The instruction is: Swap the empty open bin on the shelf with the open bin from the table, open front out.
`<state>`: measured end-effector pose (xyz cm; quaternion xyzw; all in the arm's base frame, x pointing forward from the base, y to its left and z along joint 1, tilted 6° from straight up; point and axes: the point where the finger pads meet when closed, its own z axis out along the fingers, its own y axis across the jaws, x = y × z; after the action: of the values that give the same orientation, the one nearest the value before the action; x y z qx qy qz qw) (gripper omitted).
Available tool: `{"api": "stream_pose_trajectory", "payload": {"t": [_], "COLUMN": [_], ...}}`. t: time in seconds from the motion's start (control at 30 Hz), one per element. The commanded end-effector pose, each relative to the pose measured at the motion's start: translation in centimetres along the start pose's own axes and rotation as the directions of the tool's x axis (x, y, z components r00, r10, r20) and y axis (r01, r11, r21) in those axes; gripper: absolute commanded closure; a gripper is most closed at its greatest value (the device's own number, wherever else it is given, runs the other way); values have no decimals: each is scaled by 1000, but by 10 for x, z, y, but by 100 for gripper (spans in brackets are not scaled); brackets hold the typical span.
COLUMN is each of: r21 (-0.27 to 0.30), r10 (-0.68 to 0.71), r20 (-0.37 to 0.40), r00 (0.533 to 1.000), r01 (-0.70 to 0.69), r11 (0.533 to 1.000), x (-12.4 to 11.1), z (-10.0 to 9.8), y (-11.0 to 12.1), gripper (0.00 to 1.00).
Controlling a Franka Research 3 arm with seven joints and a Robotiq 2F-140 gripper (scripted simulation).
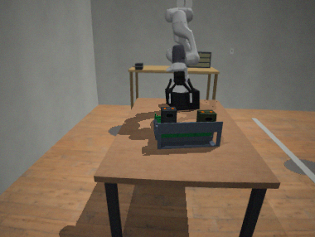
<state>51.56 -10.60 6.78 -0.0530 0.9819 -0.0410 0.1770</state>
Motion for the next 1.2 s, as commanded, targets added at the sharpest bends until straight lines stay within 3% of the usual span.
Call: {"api": "stream_pose_trajectory", "payload": {"t": [0.0,1.17], "r21": [3,8], "r10": [21,57], "r20": [4,9], "r00": [1000,998], "r01": [-21,-57], "r11": [1000,998], "x": [0,6], "z": [0,2], "y": [-1,-2], "gripper": [0,0]}}
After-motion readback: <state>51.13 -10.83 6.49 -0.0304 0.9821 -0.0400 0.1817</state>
